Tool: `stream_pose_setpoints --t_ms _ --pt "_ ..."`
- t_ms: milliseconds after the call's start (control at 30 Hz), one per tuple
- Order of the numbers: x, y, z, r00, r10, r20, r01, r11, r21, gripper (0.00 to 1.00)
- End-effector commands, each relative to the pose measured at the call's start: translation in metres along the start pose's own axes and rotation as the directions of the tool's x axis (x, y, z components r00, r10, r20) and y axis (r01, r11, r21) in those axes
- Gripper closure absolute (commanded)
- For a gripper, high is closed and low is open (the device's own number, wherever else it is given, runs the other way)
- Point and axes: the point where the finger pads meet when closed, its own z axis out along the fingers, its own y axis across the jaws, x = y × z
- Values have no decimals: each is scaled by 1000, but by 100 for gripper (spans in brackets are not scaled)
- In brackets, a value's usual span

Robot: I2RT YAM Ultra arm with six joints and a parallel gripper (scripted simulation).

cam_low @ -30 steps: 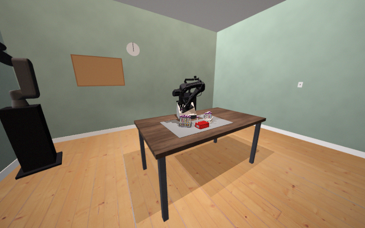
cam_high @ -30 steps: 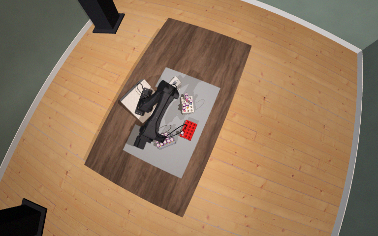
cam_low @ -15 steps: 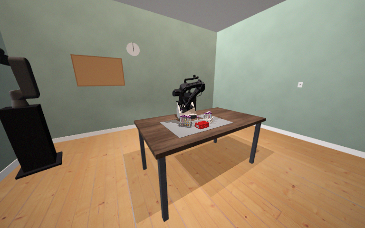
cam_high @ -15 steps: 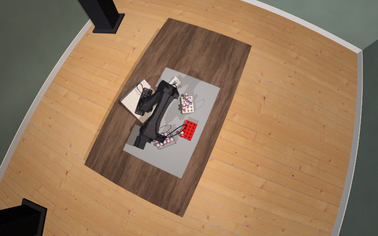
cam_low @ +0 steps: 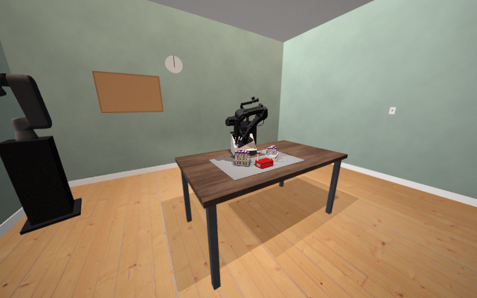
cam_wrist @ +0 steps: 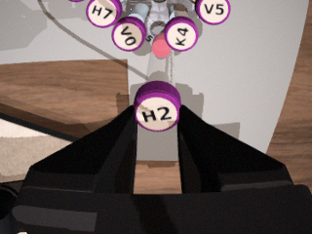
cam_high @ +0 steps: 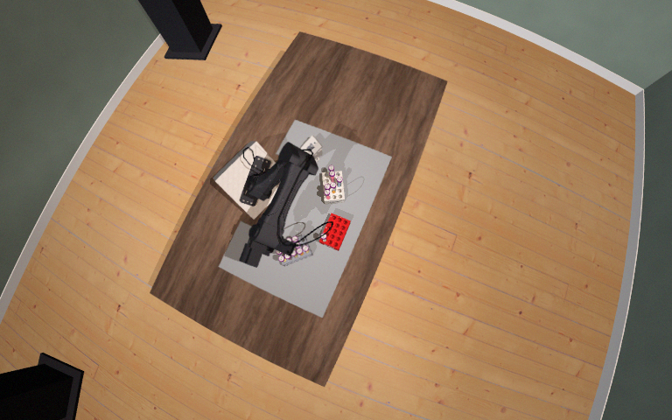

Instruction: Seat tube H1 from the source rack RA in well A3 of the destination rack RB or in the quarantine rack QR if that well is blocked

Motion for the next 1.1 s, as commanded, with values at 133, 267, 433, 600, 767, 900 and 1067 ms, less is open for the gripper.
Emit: stream_pose_setpoints --t_ms 133,267,433,600,767,900,1067 --pt "-3 0 -1 1000 -12 5 11 1000 25 100" --pt "0 4 4 1000 -3 5 3 1000 12 100" --pt "-7 -5 -4 1000 -26 8 26 999 48 100" --pt "0 1 5 1000 -3 2 3 1000 22 100" --pt "-4 -2 3 1000 -15 8 15 999 35 100" --pt "-1 2 7 1000 -7 5 6 1000 19 100" --pt "-5 -1 6 1000 -17 9 17 999 32 100"
